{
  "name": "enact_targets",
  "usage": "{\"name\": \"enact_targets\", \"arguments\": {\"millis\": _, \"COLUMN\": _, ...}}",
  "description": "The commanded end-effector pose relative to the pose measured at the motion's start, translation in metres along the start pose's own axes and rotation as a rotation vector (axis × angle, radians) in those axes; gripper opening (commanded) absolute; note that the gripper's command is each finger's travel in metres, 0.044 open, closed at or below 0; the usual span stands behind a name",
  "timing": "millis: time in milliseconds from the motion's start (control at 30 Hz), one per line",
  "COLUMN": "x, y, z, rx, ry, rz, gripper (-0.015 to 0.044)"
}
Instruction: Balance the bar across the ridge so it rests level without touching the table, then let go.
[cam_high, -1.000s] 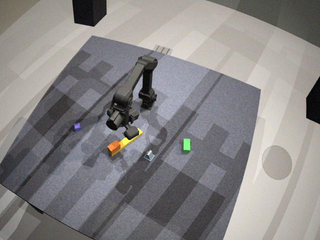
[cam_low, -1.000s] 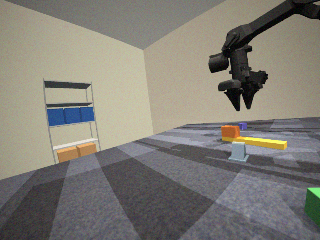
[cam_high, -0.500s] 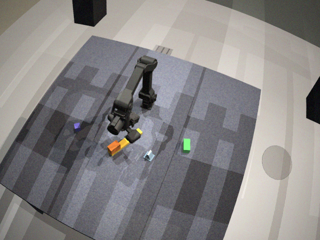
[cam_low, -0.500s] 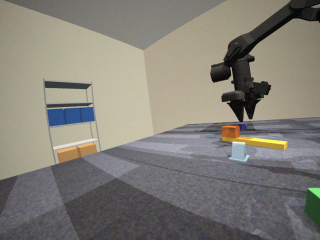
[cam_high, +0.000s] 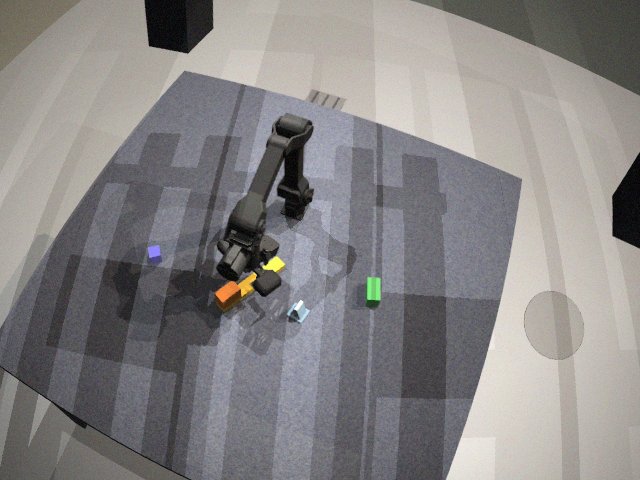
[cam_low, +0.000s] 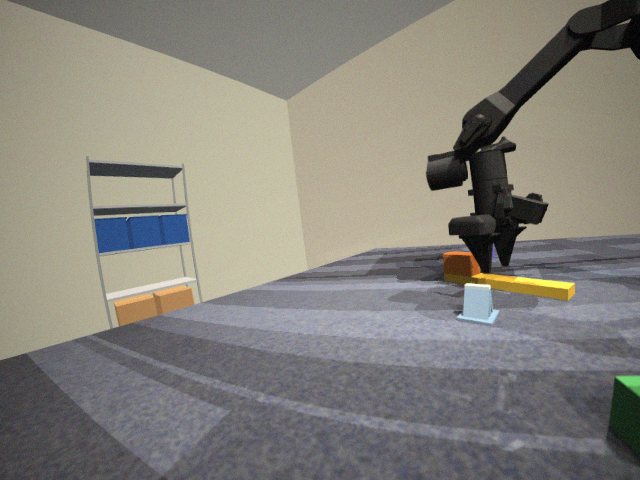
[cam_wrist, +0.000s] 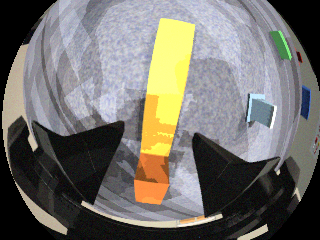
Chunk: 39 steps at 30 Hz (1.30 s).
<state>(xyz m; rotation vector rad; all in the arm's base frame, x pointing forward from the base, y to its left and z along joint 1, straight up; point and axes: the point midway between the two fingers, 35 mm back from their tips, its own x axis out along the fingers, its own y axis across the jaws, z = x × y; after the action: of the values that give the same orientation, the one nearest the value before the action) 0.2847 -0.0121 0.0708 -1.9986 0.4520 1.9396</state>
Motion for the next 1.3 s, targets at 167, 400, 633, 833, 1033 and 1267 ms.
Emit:
{"name": "enact_targets", "arguments": {"millis": 167, "x": 0.015, "y": 0.0, "z": 0.002, "rx": -0.005, "ry": -0.007, "rz": -0.001, "gripper": 0.0315}}
{"name": "enact_targets", "arguments": {"millis": 400, "x": 0.024, "y": 0.0, "z": 0.002, "rx": -0.005, "ry": -0.007, "rz": -0.001, "gripper": 0.0315}}
{"name": "enact_targets", "arguments": {"millis": 633, "x": 0.024, "y": 0.0, "z": 0.002, "rx": -0.005, "ry": -0.007, "rz": -0.001, "gripper": 0.0315}}
{"name": "enact_targets", "arguments": {"millis": 833, "x": 0.024, "y": 0.001, "z": 0.002, "rx": 0.0, "ry": -0.006, "rz": 0.003, "gripper": 0.0289}}
{"name": "enact_targets", "arguments": {"millis": 1033, "x": 0.024, "y": 0.001, "z": 0.002, "rx": 0.0, "ry": -0.006, "rz": 0.003, "gripper": 0.0151}}
{"name": "enact_targets", "arguments": {"millis": 1267, "x": 0.024, "y": 0.001, "z": 0.002, "rx": 0.0, "ry": -0.006, "rz": 0.003, "gripper": 0.0104}}
